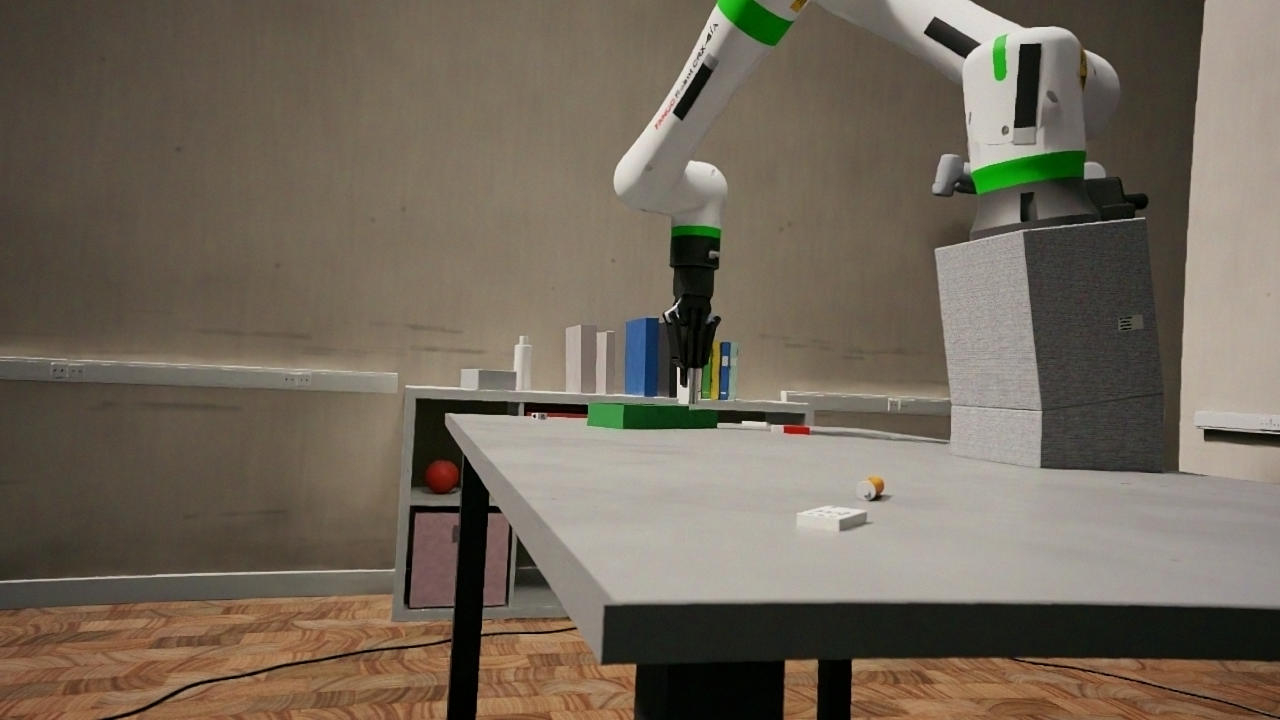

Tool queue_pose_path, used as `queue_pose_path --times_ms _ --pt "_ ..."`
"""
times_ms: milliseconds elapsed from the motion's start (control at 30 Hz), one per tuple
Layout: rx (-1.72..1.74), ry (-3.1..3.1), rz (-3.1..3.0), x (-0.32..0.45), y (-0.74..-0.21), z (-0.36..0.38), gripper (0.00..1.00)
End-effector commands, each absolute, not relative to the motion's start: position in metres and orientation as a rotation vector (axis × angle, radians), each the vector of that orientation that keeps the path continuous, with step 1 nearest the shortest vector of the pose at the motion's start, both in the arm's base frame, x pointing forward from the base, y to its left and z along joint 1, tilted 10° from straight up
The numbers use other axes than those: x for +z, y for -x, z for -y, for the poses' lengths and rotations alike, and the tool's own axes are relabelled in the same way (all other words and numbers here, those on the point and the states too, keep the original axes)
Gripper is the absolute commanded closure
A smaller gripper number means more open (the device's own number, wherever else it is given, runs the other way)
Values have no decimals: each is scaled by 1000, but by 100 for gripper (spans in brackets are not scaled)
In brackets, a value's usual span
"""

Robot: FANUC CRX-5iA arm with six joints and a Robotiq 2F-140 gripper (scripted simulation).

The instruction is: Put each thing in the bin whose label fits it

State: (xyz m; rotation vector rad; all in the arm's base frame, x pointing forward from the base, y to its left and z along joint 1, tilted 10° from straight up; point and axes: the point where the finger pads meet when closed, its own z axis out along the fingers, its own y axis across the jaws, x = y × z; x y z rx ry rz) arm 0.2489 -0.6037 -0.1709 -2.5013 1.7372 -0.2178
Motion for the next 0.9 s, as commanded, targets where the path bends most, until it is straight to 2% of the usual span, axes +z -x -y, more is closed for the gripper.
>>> queue_pose_path --times_ms 0,867 --pt "-218 2502 -1737 -178 -250 604 85" --pt "-218 2502 -1737 -196 -253 604 85"
